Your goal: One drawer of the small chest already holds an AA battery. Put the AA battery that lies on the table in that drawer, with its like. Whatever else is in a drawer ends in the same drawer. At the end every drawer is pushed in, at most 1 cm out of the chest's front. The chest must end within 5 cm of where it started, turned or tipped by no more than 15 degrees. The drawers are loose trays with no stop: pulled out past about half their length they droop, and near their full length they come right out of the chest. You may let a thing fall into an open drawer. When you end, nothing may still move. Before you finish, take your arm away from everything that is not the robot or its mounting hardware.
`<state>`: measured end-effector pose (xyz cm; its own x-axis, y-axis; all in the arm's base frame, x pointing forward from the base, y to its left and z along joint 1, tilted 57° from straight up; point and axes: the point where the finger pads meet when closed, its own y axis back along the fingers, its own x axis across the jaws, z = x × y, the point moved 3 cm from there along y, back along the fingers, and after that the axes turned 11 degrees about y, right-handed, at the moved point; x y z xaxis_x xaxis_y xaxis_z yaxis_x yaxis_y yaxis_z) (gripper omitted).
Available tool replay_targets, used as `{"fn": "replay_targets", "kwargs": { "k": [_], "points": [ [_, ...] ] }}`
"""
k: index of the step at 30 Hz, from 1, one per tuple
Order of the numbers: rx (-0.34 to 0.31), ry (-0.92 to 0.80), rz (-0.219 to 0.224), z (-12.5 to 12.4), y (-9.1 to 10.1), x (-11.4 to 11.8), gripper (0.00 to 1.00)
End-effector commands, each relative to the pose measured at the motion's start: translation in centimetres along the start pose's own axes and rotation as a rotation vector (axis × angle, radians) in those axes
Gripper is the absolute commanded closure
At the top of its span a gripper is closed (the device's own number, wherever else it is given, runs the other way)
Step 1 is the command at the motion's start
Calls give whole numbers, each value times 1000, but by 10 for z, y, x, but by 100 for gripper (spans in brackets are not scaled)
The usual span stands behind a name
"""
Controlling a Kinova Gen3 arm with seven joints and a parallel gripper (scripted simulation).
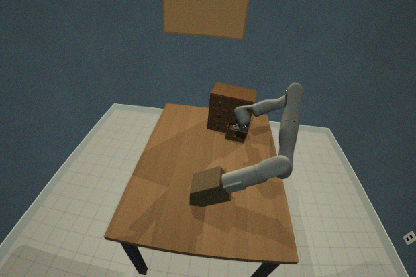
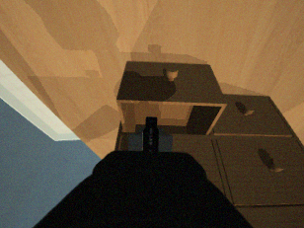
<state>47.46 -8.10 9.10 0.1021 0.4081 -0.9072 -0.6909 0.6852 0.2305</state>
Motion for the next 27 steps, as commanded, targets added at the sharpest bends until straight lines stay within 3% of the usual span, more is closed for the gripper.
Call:
{"fn": "replay_targets", "kwargs": {
  "k": [1, 27],
  "points": [
    [0, -7, -3, 3, -2, -2, 69],
    [0, -7, -3, 6, -6, -3, 69]
  ]
}}
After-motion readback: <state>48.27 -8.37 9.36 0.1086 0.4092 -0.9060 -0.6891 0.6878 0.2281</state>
